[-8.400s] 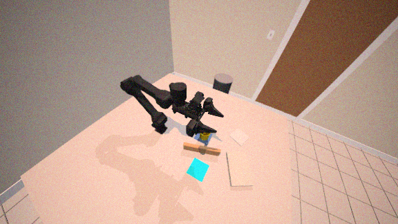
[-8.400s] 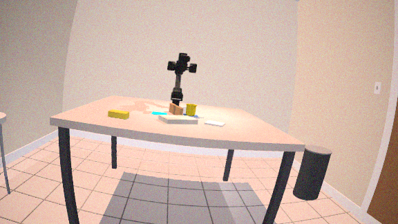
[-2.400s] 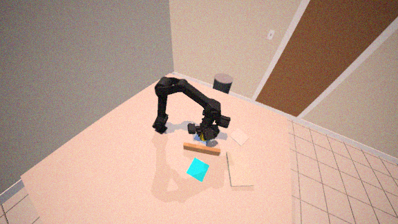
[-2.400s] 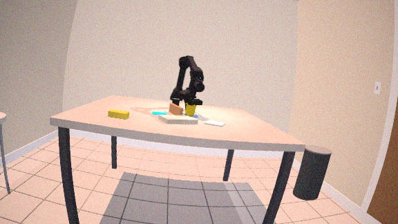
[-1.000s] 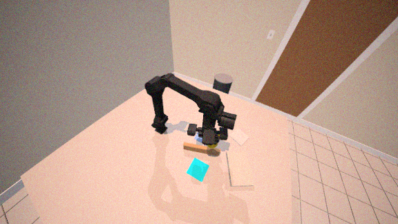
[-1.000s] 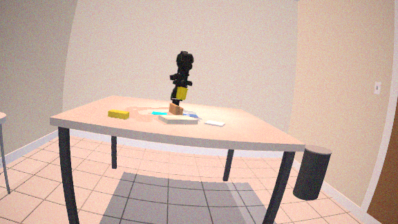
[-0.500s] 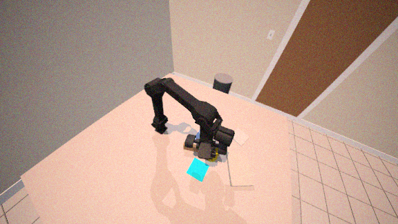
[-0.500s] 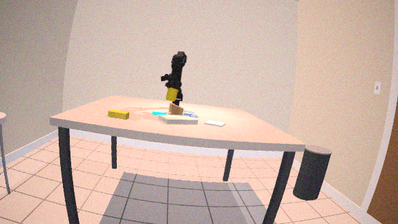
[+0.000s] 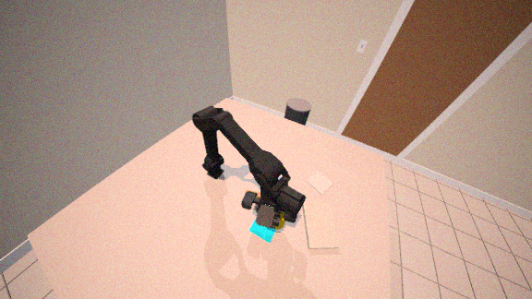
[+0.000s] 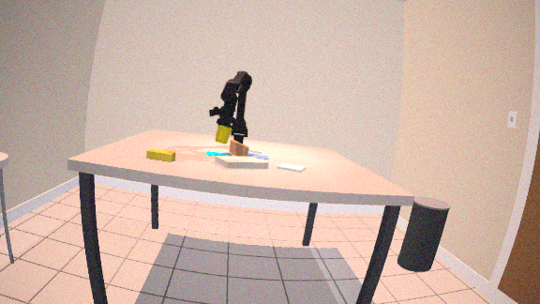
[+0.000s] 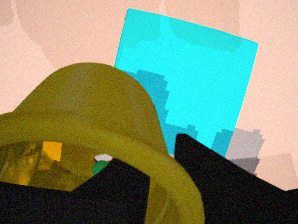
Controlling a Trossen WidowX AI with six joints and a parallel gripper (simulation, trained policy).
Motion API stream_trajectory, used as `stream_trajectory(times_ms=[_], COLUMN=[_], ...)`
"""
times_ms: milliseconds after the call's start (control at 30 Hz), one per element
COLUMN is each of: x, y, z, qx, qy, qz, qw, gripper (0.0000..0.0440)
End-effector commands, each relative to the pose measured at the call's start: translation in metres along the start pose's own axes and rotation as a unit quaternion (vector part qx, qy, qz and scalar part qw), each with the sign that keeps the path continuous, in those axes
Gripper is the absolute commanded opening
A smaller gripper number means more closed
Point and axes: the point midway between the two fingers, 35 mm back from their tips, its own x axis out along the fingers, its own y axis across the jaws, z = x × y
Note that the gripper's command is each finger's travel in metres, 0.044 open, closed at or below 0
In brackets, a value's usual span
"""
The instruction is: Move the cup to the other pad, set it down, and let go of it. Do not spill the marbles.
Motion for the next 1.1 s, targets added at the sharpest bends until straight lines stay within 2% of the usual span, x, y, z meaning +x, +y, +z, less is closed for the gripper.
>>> stream_trajectory(times_ms=[0, 267, 600, 733, 1067], x=[0.009, 0.027, 0.041, 0.037, 0.018], y=[-0.004, -0.017, -0.032, -0.027, -0.03], z=[0.003, 0.005, 0.009, 0.015, 0.018], qx=[0.002, 0.013, 0.028, 0.037, 0.047], qy=[-0.001, 0.001, 0.002, -0.001, 0.005], qz=[-0.001, -0.011, -0.026, -0.003, 0.027], qw=[1.0, 1.0, 0.999, 0.999, 0.999], gripper=[0.0002, 0.0013, 0.0082, 0.0163, 0.0186])
